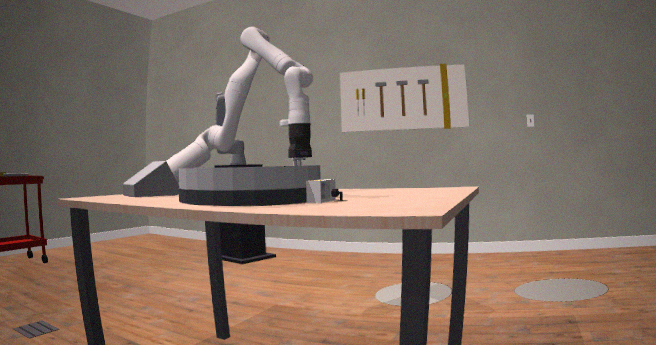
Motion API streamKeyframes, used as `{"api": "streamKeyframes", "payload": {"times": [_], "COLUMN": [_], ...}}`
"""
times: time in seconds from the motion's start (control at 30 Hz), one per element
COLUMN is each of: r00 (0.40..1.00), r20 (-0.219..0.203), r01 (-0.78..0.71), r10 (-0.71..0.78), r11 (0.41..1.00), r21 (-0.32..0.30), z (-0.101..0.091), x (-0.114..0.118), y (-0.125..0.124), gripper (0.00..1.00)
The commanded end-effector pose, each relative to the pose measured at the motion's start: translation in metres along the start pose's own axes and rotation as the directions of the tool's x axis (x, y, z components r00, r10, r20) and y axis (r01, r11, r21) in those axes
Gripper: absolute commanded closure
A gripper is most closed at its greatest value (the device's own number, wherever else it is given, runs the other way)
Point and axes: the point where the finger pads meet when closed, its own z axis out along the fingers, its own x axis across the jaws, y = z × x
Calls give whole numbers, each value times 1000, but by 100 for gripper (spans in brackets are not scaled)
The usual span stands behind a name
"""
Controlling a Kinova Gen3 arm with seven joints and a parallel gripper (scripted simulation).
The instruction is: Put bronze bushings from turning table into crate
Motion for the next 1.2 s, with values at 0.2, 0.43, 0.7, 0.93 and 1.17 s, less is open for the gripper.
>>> {"api": "streamKeyframes", "payload": {"times": [0.2,0.43,0.7,0.93,1.17], "r00": [1000,1000,1000,1000,1000], "r20": [-1,-1,-1,-1,-1], "r01": [0,0,0,0,0], "r10": [0,0,0,0,0], "r11": [1000,1000,1000,1000,1000], "r21": [-1,-1,-1,-1,-1], "z": [8,8,17,17,20], "x": [0,0,0,0,0], "y": [0,0,0,0,0], "gripper": [100,100,100,100,100]}}
